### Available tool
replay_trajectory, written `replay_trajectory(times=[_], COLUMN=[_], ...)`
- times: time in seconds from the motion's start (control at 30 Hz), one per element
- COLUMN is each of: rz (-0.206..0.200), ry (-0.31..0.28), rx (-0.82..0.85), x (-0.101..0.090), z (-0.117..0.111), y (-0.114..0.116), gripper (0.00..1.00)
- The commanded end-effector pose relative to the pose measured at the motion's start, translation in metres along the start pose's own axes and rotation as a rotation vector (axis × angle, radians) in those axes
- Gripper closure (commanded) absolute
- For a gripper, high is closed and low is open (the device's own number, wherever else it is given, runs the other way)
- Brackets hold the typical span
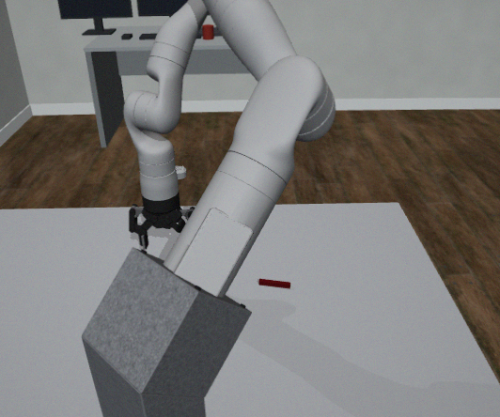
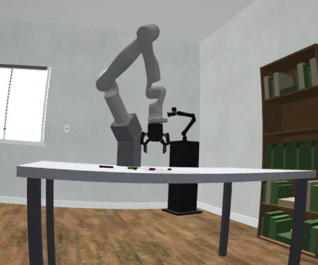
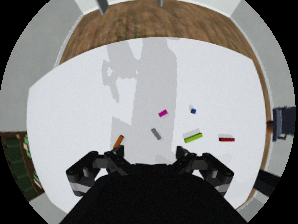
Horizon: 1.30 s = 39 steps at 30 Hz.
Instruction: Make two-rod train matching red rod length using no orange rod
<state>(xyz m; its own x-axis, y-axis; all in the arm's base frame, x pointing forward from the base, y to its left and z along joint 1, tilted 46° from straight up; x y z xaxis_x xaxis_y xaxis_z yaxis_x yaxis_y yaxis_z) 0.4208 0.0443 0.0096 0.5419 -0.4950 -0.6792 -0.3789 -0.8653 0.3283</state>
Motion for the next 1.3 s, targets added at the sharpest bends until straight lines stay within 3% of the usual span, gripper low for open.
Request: replay_trajectory(times=[0.0, 1.27], rz=[0.022, 0.023], ry=[-0.024, -0.036], rx=[-0.065, -0.104], x=[0.0063, 0.0072], z=[0.0154, 0.0213], y=[0.0148, 0.019], gripper=[0.0, 0.0])
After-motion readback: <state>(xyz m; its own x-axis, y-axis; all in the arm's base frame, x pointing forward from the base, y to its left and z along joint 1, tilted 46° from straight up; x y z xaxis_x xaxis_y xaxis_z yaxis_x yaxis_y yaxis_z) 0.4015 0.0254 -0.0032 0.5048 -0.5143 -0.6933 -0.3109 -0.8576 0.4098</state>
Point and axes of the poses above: the point where the finger pads meet when closed, its own x axis out along the fingers, its own y axis across the jaws, z = x × y, the point moved 2 cm from there along -x, back along the fingers, and after that the axes turned 10 degrees about x, right-handed, at the moved point
